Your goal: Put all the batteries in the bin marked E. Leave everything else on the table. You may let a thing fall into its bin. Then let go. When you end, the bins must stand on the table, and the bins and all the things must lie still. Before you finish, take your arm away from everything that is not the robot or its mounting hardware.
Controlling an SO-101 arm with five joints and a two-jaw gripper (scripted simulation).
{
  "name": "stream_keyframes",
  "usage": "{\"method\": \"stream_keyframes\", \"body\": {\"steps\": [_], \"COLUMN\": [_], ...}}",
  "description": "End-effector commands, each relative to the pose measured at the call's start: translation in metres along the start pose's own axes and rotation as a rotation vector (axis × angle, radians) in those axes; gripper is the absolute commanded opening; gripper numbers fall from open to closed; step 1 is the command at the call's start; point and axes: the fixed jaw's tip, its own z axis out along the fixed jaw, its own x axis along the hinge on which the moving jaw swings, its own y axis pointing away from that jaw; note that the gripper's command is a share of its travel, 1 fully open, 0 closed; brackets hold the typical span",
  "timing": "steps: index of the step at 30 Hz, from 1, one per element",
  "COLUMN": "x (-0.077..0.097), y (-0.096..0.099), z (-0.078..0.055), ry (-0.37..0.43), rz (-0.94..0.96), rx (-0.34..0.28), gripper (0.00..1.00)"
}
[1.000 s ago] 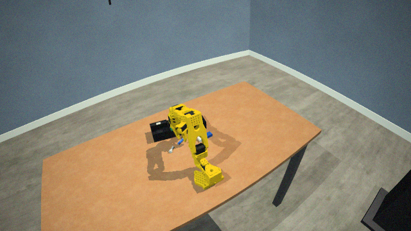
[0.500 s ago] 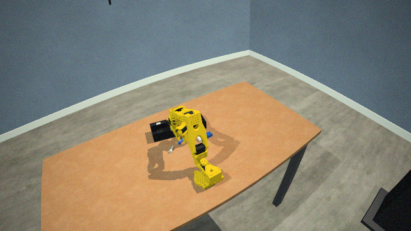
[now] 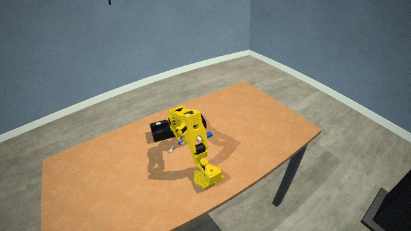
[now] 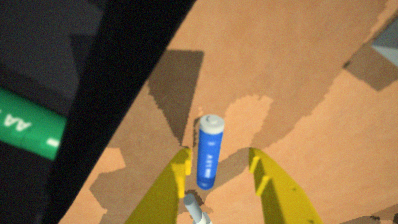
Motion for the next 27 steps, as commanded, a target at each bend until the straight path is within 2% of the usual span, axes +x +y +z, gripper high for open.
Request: {"method": "stream_keyframes", "body": {"steps": [1, 10, 27], "x": [-0.0004, -0.0004, -0.0004], "y": [0.0038, 0.0038, 0.0038], "z": [-0.0027, -0.0027, -0.0027], "ry": [-0.011, -0.011, -0.011], "rz": [0.002, 0.002, 0.002], "rx": [-0.024, -0.024, -0.024], "gripper": [0.19, 0.16, 0.06]}}
